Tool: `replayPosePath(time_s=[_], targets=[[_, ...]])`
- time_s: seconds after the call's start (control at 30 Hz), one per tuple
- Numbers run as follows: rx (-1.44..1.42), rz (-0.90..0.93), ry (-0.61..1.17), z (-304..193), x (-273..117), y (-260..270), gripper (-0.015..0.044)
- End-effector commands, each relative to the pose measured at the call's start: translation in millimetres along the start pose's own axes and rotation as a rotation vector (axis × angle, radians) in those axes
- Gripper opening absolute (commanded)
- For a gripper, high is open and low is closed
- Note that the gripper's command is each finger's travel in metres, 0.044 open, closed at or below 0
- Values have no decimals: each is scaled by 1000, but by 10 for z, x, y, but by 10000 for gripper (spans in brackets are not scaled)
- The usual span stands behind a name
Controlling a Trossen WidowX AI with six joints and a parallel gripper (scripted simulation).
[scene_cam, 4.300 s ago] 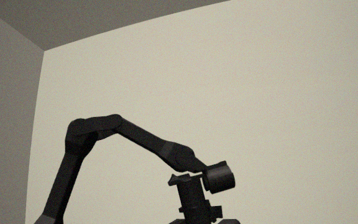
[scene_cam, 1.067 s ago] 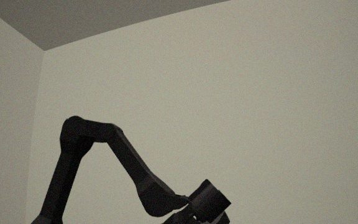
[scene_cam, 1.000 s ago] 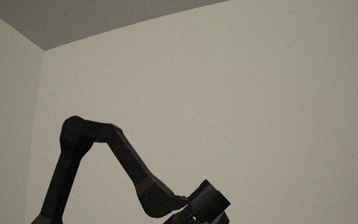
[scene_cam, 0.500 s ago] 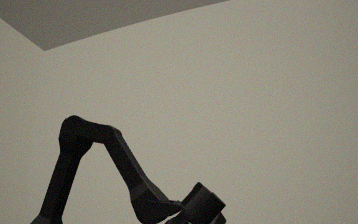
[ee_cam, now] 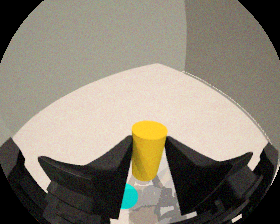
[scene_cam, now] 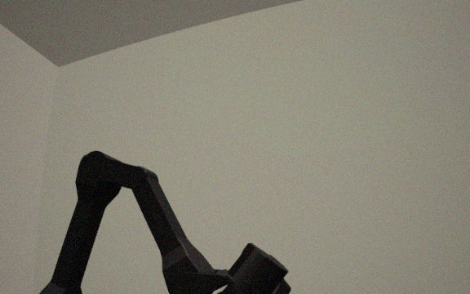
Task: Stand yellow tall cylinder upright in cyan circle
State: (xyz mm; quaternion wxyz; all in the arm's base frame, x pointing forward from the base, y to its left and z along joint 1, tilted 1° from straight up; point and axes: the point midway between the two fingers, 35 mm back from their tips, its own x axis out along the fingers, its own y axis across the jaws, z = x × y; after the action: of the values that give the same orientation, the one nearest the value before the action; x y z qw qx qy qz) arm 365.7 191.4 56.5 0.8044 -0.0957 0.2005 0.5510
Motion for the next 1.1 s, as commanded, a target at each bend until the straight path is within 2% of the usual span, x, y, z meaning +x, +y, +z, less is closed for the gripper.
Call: replayPosePath(time_s=[0.0,1.07], targets=[[3,11,-26,-17,-34,28,105],[-48,60,-189,-21,-270,160,105]])
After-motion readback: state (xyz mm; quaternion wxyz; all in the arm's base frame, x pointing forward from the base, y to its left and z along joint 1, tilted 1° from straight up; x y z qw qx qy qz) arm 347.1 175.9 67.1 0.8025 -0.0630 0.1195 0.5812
